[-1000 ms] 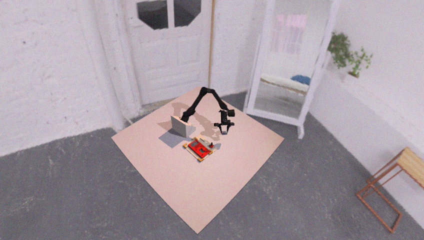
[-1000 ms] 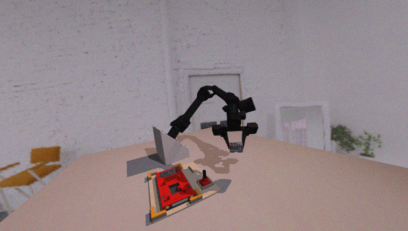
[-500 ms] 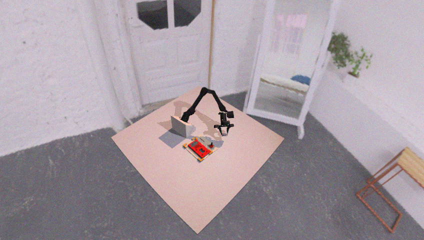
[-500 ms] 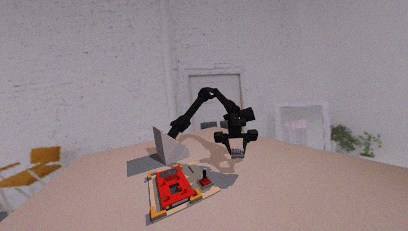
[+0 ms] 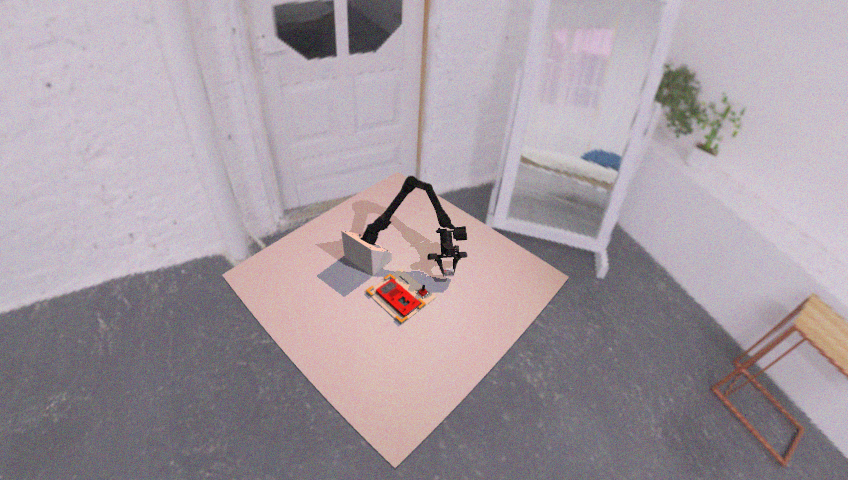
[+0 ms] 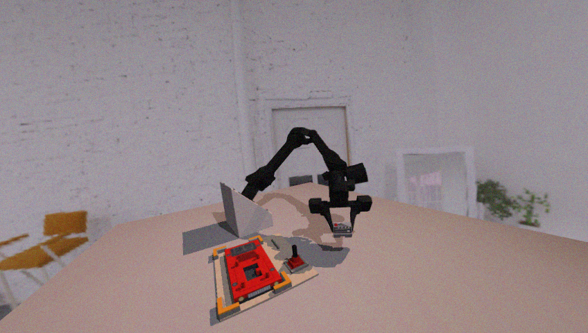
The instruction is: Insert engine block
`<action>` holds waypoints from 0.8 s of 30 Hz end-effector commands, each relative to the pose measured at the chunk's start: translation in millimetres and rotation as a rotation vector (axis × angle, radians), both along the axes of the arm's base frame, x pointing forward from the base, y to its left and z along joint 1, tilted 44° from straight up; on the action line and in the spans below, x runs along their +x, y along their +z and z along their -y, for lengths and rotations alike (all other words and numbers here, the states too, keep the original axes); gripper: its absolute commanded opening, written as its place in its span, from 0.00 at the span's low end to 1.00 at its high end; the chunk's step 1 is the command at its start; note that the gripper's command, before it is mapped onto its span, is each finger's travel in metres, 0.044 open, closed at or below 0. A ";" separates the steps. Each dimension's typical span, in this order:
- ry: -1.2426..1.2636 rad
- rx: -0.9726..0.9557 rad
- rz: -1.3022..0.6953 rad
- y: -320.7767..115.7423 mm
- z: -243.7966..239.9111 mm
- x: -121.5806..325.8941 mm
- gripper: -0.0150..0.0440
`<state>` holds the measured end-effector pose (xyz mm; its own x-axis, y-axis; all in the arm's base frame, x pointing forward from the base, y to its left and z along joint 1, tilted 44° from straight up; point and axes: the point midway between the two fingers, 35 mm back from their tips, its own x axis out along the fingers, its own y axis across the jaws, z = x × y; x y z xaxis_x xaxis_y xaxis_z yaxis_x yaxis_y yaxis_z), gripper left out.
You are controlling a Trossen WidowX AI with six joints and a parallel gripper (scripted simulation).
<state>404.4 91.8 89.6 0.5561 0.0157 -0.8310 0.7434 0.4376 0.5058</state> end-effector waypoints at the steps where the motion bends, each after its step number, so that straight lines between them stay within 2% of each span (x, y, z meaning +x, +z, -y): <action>1: -0.008 -0.005 -0.008 -8.7 -3.2 -0.4 0.25; 24: -0.007 -0.003 -0.008 -39.6 -33.1 2.4 0.25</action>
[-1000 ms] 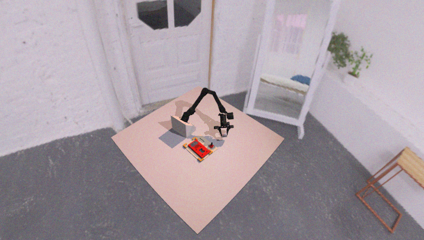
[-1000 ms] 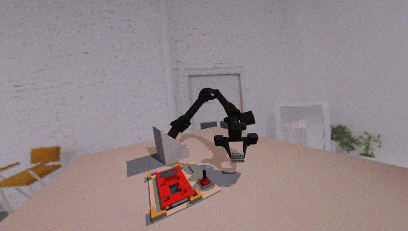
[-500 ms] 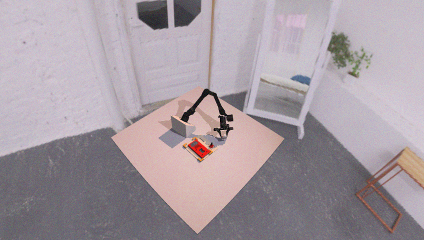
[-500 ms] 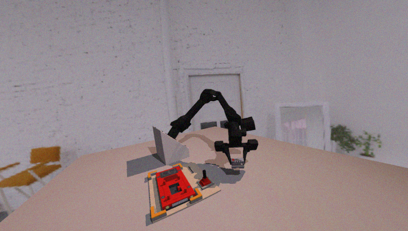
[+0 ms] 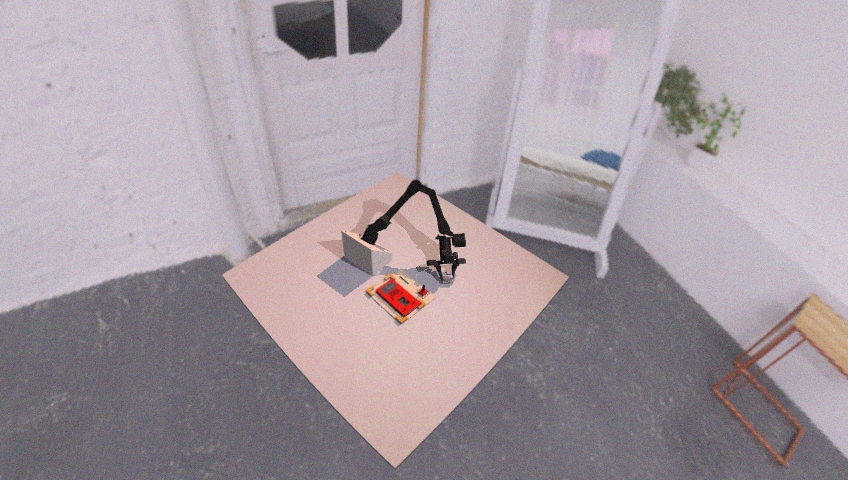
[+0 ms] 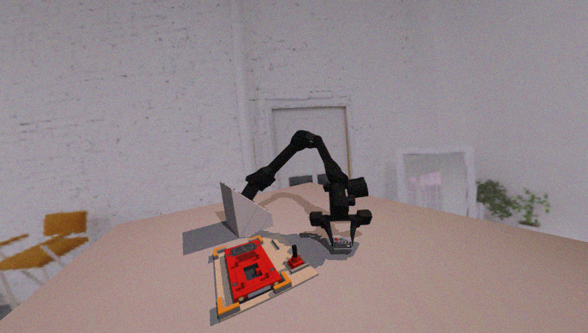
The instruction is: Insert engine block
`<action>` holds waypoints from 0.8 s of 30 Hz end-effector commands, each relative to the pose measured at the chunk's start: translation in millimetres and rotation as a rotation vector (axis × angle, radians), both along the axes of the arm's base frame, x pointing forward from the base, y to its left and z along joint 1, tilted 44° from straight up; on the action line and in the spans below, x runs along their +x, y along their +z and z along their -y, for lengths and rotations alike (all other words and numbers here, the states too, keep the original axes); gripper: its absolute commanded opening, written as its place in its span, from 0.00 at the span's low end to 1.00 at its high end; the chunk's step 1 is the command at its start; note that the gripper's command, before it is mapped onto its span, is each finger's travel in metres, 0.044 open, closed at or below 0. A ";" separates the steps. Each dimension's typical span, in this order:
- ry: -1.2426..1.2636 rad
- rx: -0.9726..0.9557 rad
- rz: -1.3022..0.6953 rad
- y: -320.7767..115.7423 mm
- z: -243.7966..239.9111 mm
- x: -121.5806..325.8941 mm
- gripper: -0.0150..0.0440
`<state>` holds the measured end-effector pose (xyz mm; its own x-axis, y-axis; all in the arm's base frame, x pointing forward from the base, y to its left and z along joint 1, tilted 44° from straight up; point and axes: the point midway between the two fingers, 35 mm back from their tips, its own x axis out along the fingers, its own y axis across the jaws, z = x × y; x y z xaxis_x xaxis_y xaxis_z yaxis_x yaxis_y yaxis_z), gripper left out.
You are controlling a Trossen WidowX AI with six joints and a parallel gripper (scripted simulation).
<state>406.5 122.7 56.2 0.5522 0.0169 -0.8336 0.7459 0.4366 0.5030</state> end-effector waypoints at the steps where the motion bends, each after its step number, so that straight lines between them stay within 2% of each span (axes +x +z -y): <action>1: -0.007 -0.005 -0.004 -7.7 -3.7 0.4 0.25; 5: -0.007 -0.005 -0.004 -4.5 -2.3 1.1 0.25; 21: -0.011 -0.009 0.006 -2.9 -1.0 1.4 0.97; 22: -0.011 -0.009 0.006 -2.9 -1.0 1.4 1.00; 24: -0.011 -0.009 0.006 -2.9 -1.0 1.4 1.00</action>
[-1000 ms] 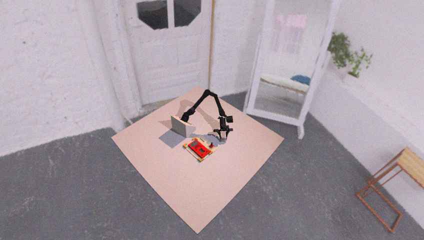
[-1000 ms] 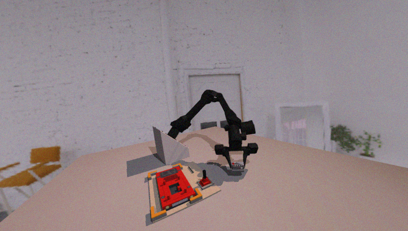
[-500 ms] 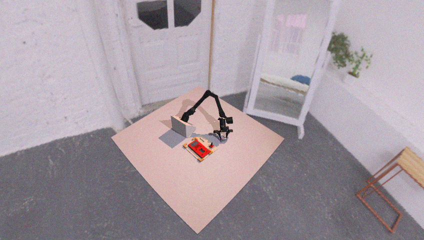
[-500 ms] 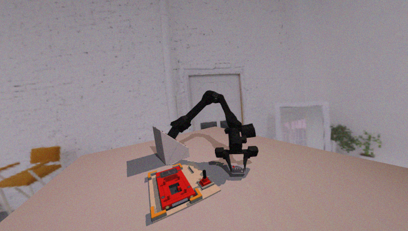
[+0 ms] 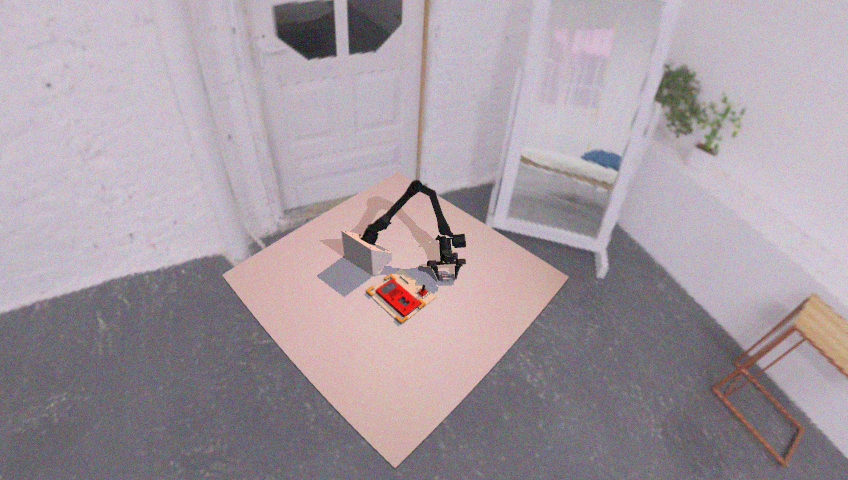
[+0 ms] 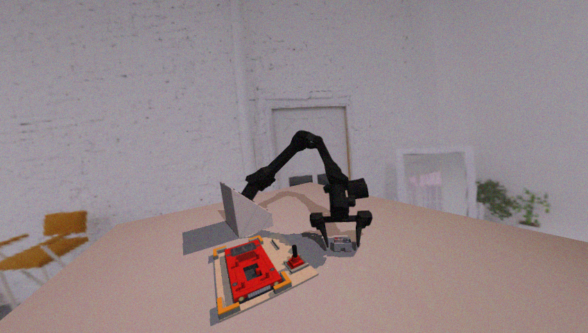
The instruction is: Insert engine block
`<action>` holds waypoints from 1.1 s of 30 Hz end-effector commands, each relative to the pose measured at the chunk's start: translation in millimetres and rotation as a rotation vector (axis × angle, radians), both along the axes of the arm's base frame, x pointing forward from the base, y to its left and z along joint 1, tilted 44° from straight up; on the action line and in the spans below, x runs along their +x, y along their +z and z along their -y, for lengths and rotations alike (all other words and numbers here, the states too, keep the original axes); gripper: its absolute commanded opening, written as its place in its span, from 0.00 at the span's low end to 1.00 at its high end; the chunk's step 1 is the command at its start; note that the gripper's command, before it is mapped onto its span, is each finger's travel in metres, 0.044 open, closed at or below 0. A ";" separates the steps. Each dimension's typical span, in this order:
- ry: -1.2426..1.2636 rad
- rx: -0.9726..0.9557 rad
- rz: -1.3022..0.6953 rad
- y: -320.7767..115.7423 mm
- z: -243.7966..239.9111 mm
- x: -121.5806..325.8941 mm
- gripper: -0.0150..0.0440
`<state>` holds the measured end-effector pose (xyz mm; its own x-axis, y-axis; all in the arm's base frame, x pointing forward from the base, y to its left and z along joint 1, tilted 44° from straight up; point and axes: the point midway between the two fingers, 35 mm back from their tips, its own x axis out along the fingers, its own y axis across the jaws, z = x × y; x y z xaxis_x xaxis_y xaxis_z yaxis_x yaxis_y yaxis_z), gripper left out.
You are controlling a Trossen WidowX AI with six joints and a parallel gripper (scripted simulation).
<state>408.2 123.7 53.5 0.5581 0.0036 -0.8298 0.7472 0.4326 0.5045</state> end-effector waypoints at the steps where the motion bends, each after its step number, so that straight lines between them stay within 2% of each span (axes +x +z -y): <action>1: 0.000 0.000 -0.001 -0.3 0.0 -0.3 1.00; 15: 0.004 0.004 -0.011 37.7 4.0 -22.4 1.00; 33: 0.007 0.001 -0.011 35.1 3.8 -21.0 1.00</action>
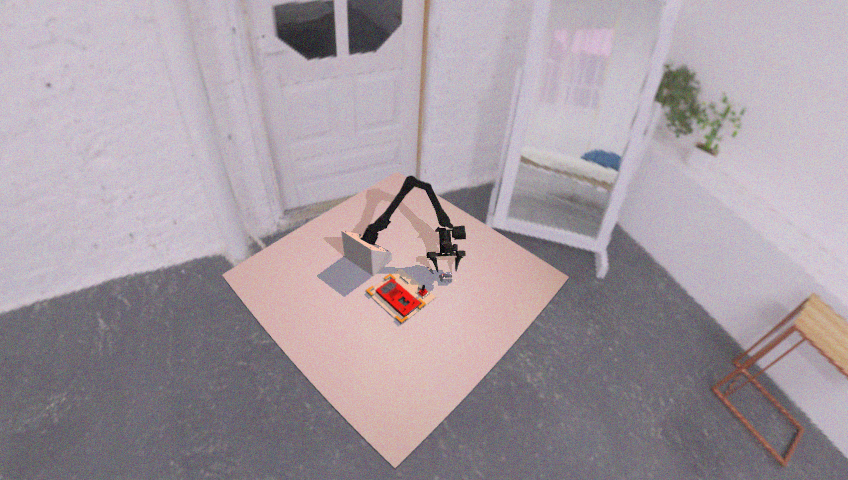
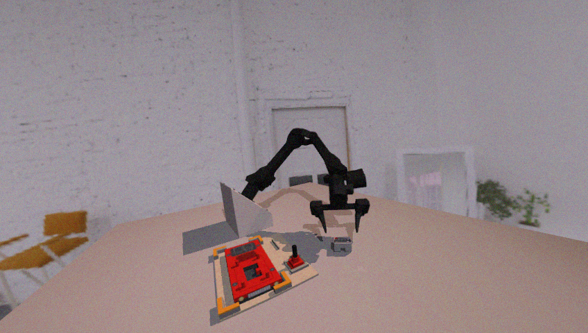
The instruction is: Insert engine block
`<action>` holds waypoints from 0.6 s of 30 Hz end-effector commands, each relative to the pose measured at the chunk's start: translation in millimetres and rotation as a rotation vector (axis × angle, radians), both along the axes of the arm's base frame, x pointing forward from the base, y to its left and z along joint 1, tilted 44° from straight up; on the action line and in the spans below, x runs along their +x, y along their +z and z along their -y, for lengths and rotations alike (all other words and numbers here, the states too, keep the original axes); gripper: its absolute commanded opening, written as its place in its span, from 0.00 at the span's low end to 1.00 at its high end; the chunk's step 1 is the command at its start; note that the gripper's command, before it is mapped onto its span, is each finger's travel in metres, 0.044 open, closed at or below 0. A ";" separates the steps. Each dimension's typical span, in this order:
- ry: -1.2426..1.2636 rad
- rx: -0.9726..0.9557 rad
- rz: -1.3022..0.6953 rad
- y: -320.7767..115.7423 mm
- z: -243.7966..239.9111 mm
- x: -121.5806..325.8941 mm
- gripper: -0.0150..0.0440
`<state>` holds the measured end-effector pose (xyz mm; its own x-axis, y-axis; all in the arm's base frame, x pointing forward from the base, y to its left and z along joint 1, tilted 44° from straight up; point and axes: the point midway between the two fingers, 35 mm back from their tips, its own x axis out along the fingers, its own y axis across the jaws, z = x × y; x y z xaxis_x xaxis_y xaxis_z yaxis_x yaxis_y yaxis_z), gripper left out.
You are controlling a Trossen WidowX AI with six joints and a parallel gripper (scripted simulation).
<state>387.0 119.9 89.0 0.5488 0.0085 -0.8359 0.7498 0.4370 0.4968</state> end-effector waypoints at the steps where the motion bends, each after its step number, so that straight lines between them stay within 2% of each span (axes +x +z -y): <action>1: 0.000 0.000 0.000 -0.4 0.0 0.2 1.00; 8: -0.009 0.014 -0.010 -1.2 0.2 0.5 1.00; 18: -0.160 0.217 -0.154 -10.9 4.2 3.5 1.00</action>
